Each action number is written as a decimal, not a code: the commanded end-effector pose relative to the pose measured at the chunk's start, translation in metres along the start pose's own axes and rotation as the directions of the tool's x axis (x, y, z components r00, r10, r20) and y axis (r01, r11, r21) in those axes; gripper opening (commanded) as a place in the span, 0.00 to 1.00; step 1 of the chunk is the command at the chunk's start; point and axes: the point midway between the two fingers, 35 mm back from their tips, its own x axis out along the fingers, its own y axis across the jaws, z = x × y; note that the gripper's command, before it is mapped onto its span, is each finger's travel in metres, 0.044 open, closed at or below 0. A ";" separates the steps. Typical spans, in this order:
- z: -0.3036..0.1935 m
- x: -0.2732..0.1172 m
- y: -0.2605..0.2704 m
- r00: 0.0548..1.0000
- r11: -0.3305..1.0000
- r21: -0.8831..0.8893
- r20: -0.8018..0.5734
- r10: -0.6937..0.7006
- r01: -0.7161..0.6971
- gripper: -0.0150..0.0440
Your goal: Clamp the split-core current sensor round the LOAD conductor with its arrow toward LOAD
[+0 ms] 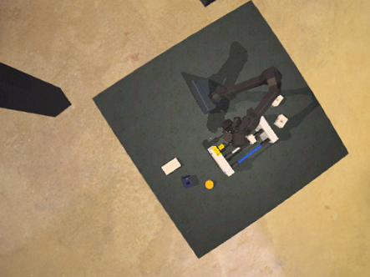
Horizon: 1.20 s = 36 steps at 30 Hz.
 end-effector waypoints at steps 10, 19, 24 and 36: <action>0.000 0.000 0.000 1.000 1.000 0.000 0.000 -0.001 0.001 0.68; 0.000 0.000 0.000 1.000 1.000 0.000 0.000 -0.001 0.001 0.86; 0.000 0.000 0.000 1.000 1.000 0.000 0.000 -0.001 0.001 1.00; -0.008 -0.056 0.009 0.998 0.998 0.005 0.009 -0.069 0.069 1.00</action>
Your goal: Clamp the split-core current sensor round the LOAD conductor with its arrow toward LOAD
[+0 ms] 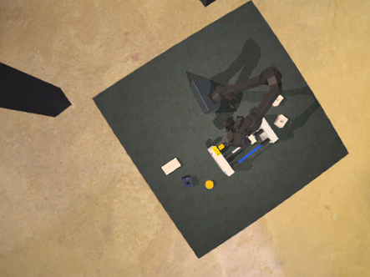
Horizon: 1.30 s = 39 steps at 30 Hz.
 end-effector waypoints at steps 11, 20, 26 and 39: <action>-0.018 -0.070 0.006 0.998 0.998 -0.009 -0.008 -0.070 0.070 1.00; -0.018 -0.070 0.006 0.998 0.998 -0.009 -0.008 -0.070 0.070 1.00; -0.018 -0.070 0.006 0.998 0.998 -0.009 -0.008 -0.070 0.070 1.00; -0.018 -0.070 0.006 0.998 0.998 -0.009 -0.008 -0.070 0.070 1.00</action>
